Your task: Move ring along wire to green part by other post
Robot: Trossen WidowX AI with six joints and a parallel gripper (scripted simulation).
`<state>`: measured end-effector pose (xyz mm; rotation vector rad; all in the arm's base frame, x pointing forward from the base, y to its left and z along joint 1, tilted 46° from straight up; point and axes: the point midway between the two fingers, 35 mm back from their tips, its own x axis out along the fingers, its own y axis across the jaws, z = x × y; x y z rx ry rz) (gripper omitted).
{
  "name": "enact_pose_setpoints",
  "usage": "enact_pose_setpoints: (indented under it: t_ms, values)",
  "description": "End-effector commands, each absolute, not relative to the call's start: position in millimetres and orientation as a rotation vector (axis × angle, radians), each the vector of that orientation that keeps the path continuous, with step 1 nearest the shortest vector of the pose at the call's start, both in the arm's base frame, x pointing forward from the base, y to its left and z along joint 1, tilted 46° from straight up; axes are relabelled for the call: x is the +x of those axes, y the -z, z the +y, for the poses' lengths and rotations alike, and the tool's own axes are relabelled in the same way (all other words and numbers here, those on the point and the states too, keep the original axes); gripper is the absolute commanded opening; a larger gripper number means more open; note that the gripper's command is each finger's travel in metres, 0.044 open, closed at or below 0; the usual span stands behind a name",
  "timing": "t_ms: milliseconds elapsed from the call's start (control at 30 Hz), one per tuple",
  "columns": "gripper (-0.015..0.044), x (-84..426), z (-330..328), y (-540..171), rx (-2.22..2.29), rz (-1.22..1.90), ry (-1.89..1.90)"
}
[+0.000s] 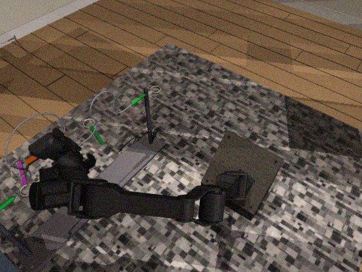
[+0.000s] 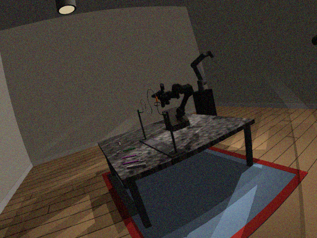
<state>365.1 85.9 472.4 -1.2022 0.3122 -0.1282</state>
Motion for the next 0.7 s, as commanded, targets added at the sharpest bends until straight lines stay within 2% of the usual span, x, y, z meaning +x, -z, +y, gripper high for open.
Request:
enact_pose_setpoints:
  t_ms: [0, 667]
  values:
    - [-0.0150, 366.0, 87.1, -471.9, -1.174, 0.316, 0.116]
    - [-0.0150, 365.6, 90.7, -465.6, -0.944, 0.351, 0.053]
